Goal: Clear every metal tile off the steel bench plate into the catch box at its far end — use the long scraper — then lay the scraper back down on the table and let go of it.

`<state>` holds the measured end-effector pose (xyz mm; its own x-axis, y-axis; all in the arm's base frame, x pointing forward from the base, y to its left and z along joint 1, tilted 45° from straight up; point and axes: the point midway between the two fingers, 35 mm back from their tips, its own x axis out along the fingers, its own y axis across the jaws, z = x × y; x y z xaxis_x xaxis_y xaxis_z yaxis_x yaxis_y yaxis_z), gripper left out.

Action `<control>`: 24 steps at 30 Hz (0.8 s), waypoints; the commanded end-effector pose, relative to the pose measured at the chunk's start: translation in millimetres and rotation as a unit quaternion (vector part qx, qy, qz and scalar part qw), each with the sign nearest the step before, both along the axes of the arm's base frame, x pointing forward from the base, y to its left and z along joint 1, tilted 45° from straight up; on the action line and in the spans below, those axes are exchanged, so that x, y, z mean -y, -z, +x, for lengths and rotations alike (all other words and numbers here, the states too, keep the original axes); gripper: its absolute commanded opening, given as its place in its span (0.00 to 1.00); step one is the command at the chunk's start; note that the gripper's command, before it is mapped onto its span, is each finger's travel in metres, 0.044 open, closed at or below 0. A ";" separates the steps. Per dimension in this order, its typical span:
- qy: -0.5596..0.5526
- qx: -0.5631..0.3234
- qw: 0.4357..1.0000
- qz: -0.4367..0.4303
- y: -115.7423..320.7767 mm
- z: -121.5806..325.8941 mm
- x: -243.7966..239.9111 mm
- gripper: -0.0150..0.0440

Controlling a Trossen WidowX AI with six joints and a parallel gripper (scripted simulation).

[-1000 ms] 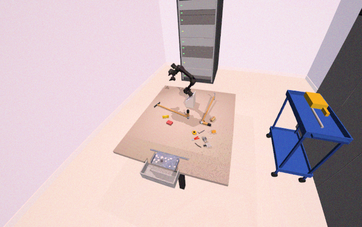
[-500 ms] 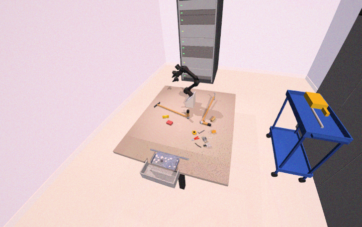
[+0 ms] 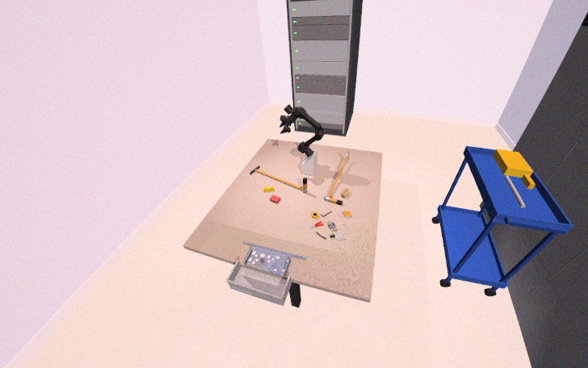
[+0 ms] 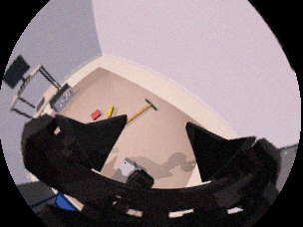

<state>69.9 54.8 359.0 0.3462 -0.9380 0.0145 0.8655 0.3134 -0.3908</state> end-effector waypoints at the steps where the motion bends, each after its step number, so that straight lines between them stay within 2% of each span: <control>1: 0.002 0.002 1.000 0.001 0.6 -0.6 0.1 1.00; 17: 0.003 0.000 1.000 0.001 -0.5 -0.7 0.7 1.00; 24: 0.034 -0.022 0.999 -0.006 -18.9 -4.0 11.7 1.00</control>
